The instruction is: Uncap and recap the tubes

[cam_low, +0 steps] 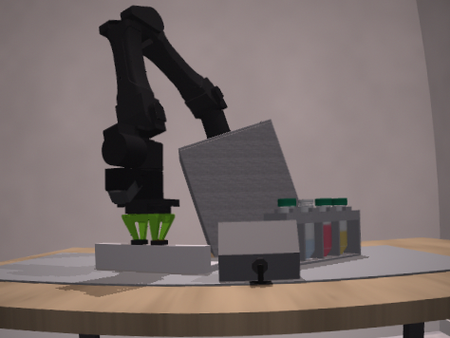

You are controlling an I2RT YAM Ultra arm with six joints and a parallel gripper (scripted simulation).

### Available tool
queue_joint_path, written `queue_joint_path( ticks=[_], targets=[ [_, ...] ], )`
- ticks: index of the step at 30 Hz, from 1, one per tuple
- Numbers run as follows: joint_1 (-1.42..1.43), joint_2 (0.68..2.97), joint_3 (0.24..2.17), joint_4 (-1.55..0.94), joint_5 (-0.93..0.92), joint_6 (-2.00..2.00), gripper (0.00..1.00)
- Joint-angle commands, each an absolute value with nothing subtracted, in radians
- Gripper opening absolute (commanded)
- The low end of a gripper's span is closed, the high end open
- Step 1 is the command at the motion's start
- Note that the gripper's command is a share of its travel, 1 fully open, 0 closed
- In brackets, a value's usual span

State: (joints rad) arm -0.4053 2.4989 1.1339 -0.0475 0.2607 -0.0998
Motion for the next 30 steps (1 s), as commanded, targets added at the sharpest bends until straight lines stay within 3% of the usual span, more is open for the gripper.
queue_joint_path(
  ticks=[1, 30],
  targets=[
    [-0.404, 2.495, 1.138, -0.044, 0.26, -0.102, 0.0],
    [-0.412, 2.536, 1.182, -0.046, 0.258, -0.11, 0.0]
  ],
)
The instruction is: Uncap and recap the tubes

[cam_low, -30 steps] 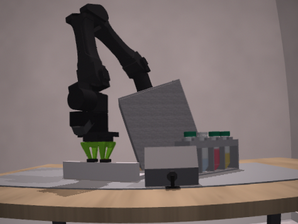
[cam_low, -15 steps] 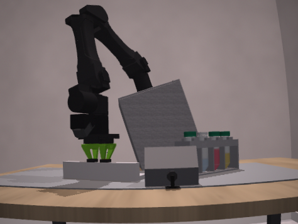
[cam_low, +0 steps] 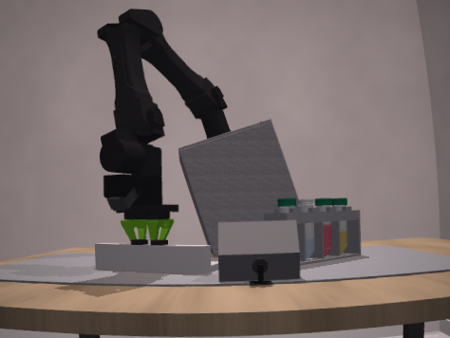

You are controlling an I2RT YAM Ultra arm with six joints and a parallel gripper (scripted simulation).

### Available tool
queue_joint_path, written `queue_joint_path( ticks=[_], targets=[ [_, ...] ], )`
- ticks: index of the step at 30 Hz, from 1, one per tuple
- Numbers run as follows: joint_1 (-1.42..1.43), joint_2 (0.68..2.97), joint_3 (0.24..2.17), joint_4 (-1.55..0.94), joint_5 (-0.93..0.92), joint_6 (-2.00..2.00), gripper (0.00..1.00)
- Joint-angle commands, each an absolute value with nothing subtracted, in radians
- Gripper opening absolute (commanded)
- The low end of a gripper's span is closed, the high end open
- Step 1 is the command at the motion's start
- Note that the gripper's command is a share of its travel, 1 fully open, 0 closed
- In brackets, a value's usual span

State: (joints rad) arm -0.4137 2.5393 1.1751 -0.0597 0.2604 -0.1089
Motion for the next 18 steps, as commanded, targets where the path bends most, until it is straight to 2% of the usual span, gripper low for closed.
queue_joint_path(
  ticks=[1, 18],
  targets=[
    [-0.412, 2.536, 1.182, -0.046, 0.258, -0.11, 0.0],
    [-0.41, 2.529, 1.174, -0.045, 0.259, -0.108, 0.0]
  ],
)
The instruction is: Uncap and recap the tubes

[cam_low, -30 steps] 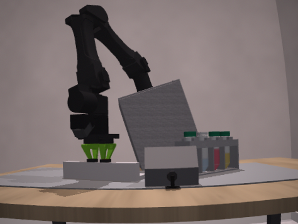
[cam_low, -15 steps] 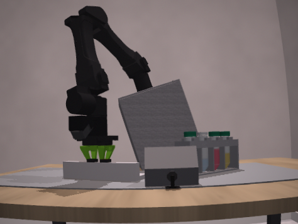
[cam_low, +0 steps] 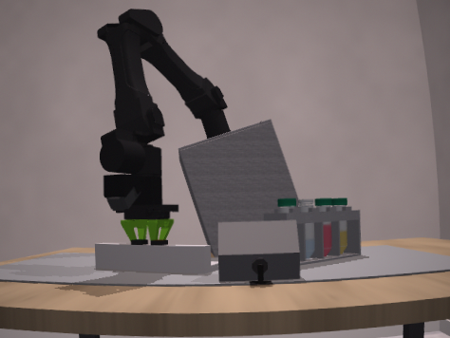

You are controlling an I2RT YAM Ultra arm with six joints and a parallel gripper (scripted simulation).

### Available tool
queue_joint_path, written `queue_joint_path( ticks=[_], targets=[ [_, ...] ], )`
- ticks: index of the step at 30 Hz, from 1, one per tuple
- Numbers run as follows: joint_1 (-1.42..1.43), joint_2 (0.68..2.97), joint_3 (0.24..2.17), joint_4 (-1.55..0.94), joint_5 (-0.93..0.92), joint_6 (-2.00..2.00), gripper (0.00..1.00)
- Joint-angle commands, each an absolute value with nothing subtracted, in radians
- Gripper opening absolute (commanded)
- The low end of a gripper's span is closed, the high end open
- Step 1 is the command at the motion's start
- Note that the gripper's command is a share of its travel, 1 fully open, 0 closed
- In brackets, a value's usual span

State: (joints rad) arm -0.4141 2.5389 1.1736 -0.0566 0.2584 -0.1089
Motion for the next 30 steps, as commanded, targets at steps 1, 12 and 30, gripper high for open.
queue_joint_path(
  ticks=[1, 12, 30],
  targets=[
    [-0.41, 2.529, 1.174, -0.045, 0.259, -0.108, 0.0],
    [-0.409, 2.524, 1.167, -0.044, 0.259, -0.106, 0.0],
    [-0.408, 2.521, 1.164, -0.043, 0.259, -0.106, 0.47]
  ],
)
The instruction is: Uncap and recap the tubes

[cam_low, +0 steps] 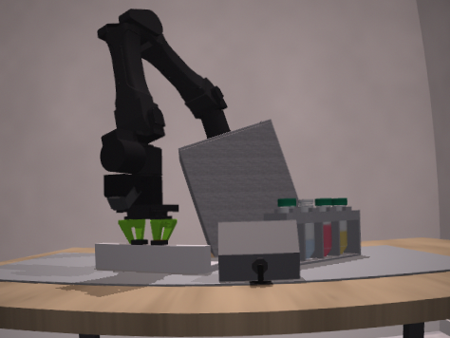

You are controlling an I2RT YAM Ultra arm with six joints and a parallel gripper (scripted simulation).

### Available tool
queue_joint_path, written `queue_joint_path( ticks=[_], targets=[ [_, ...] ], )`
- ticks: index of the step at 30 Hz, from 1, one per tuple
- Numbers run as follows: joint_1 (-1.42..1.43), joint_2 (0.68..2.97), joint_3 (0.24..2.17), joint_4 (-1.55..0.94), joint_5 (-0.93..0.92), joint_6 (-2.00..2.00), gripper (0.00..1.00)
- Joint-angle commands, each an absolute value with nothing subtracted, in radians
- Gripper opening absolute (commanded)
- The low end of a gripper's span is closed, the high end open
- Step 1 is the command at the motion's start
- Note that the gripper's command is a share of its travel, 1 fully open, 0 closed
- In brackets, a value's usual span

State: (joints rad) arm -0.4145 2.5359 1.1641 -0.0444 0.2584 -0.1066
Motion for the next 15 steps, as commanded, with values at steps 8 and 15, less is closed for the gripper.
queue_joint_path(
  ticks=[8, 15],
  targets=[
    [-0.393, 2.45, 1.131, -0.085, 0.261, -0.091, 0.47],
    [-0.367, 2.329, 1.087, -0.17, 0.265, -0.064, 0.47]
  ],
)
